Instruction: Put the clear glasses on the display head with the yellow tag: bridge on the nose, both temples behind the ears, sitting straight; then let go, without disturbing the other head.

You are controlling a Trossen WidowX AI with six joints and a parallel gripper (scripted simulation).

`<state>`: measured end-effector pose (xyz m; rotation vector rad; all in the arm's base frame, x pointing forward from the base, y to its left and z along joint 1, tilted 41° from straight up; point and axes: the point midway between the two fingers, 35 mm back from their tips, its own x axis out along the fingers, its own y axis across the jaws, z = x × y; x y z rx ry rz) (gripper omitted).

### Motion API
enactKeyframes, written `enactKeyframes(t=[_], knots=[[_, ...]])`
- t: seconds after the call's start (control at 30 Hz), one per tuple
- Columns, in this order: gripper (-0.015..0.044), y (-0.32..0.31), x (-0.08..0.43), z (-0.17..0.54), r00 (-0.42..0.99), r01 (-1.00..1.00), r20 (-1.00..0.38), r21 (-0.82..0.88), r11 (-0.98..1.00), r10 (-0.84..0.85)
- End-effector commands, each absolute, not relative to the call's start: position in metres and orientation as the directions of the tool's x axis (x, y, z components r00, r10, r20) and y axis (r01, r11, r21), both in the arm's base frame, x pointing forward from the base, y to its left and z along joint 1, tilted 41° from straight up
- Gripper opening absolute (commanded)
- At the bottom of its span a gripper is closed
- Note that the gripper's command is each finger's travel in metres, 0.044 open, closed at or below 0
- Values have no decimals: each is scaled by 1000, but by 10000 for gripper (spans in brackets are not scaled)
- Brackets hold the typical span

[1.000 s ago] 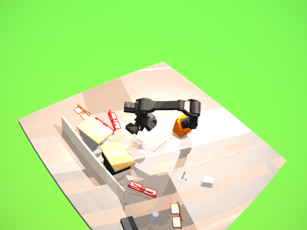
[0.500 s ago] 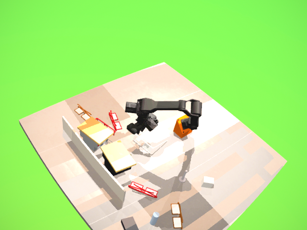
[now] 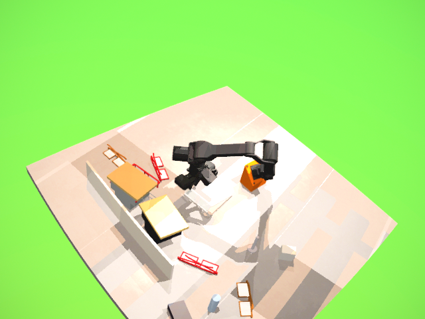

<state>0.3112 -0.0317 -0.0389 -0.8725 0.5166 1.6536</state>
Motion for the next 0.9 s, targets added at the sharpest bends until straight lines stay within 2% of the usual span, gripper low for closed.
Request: enactKeyframes(t=[0.0,0.7,0.73,0.87], knots=[[140,-26,310,-46,-89,-959,-766,-106,-261,637],[140,-7,305,-66,-89,-959,-764,-107,-261,639],[114,-9,307,-64,-88,-958,-768,-110,-265,635],[87,-9,307,-64,-88,-958,-768,-110,-265,635]])
